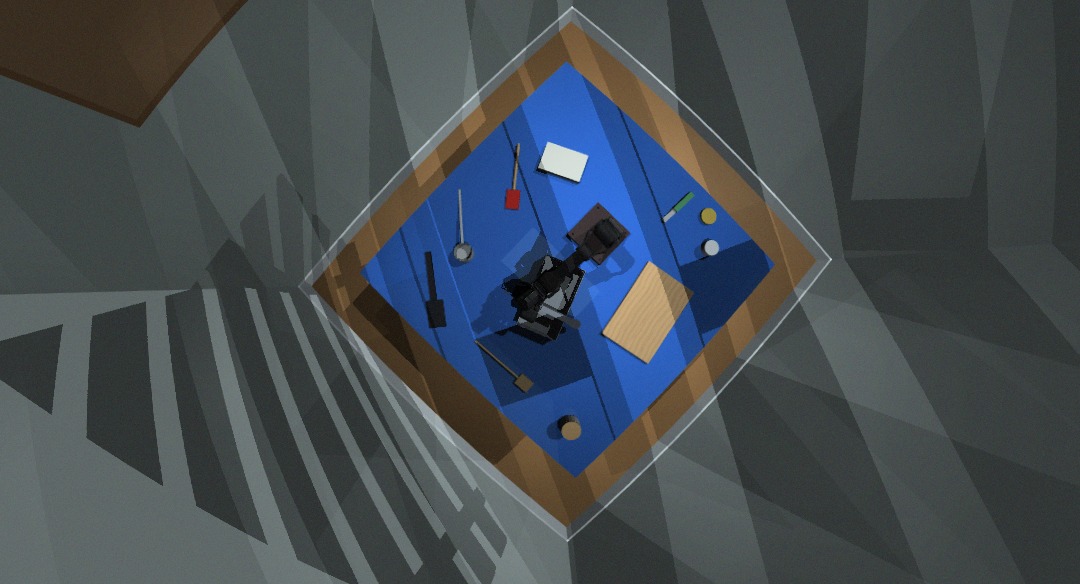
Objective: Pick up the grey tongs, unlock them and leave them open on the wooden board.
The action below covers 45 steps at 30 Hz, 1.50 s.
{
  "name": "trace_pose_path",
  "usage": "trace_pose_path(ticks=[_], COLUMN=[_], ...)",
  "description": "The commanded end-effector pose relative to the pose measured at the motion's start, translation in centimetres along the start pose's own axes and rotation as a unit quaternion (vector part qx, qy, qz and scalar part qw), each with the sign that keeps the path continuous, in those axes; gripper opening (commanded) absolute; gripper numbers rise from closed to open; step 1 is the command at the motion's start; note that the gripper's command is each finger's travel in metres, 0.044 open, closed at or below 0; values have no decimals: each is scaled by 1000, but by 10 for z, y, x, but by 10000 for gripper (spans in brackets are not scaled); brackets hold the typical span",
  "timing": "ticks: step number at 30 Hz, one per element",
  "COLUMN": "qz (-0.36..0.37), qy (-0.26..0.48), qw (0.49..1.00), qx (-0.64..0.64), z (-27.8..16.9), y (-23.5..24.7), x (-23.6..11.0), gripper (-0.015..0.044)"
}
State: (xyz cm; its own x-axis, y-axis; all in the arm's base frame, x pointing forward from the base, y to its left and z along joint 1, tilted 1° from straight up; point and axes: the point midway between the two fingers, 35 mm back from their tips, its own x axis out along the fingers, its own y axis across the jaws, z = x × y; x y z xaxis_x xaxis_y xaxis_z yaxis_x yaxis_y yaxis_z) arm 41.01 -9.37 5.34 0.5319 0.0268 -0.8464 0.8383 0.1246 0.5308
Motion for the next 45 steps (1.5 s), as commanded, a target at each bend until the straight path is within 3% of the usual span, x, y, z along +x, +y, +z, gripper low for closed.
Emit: trace_pose_path(ticks=[1, 7, 14, 27, 45], qz=[1, 1, 0, -6, -114], qy=[4, 4, 2, 2, 11], qw=[1000, 1000, 1000, 1000, 992], qx=[2, 2, 4, 1, -48], z=[-2, -1, 1, 1, 3], y=[0, 5, 39, 39, 39], x=[0, -7, -67, -66, -62], gripper=[2, -150, -150, -150, -150])
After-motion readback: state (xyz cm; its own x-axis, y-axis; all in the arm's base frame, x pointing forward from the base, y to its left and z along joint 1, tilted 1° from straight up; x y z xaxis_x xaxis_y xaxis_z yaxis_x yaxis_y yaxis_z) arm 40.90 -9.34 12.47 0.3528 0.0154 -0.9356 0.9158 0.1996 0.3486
